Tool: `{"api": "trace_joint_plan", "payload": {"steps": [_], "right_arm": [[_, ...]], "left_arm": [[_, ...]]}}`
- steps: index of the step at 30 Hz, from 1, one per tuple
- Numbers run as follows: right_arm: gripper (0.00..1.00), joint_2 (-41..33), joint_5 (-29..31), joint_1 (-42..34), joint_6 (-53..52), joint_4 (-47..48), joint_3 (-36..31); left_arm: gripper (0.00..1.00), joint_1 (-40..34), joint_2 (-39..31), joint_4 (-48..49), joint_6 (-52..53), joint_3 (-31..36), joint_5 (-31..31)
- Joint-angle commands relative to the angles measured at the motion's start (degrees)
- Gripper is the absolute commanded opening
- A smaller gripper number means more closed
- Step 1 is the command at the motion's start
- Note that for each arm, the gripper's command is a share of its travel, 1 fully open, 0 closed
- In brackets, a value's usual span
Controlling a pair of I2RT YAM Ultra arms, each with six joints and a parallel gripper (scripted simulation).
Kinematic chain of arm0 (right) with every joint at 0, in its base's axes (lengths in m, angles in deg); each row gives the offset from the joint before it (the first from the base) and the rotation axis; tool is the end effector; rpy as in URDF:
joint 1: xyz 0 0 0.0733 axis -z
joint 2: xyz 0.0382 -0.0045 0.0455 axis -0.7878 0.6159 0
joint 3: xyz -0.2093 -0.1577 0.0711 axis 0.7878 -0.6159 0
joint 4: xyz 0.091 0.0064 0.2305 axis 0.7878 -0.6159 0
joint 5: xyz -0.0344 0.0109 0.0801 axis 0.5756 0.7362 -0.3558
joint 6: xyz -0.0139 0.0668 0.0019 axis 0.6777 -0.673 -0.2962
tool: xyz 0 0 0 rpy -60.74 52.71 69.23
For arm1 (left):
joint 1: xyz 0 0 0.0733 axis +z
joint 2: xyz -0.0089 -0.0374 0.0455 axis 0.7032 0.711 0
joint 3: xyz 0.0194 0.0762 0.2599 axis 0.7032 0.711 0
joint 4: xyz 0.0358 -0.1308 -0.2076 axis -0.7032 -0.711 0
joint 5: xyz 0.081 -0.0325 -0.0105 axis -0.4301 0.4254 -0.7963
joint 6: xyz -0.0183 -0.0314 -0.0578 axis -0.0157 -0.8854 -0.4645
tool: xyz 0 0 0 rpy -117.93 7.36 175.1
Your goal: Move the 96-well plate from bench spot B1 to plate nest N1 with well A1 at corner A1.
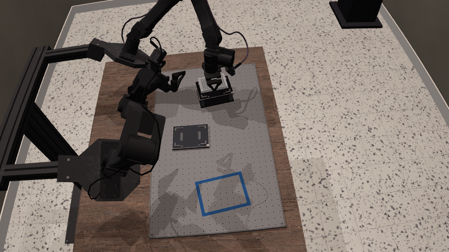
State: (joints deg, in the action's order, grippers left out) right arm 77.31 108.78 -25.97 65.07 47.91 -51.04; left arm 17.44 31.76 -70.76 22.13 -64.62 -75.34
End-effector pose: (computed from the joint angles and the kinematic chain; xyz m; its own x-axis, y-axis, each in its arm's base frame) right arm 0.0918 0.2753 0.1679 0.2974 -0.5443 -0.7844 -0.5845 0.5459 -0.6003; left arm 0.3383 -0.1372 0.1387 -0.8485 -0.0698 -0.5245 -0.2756 0.9045 0.3254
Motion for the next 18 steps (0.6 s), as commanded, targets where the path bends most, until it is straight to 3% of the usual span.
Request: {"api": "trace_joint_plan", "payload": {"steps": [1, 18], "right_arm": [[1.00, 0.46, -0.19, -0.95, 0.44, 1.09, 0.15], [1.00, 0.00, -0.19, -0.60, 0.12, 1.10, 0.21]], "left_arm": [[0.81, -0.95, -0.90, 0.36, 0.28, -0.88, 0.07], [0.81, -1.50, -2.18, 2.18, 1.22, -0.26, 0.54]]}}
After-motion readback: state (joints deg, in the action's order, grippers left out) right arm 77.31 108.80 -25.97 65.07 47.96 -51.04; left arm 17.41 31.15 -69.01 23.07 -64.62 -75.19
